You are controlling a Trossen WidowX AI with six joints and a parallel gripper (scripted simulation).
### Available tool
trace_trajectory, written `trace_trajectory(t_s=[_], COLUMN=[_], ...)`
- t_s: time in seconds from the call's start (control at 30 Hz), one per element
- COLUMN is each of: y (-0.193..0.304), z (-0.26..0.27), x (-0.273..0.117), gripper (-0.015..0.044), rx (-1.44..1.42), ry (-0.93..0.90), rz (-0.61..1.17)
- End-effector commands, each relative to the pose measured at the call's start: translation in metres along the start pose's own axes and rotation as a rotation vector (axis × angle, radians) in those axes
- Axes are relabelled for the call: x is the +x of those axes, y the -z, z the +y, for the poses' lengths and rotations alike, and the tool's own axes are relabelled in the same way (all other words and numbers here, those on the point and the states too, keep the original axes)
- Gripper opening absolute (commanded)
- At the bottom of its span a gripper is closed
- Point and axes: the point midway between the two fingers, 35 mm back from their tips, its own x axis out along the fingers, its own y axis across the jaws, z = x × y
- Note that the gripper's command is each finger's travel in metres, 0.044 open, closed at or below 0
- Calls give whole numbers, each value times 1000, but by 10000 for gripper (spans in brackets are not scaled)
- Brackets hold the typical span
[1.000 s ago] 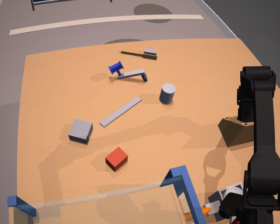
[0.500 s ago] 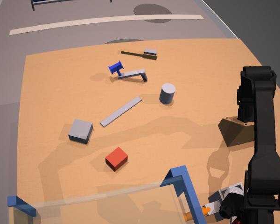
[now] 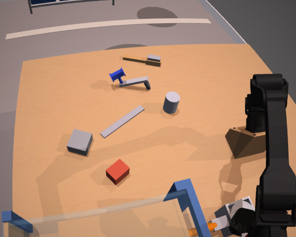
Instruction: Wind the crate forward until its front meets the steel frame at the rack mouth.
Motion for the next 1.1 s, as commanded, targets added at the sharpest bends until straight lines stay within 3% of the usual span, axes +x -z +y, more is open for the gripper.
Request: trace_trajectory(t_s=[0.0,1.07], y=[17,33], z=[-18,-48], x=[4,11], gripper=[0,0], rx=[-22,-23], ry=[37,39], rz=[19,20])
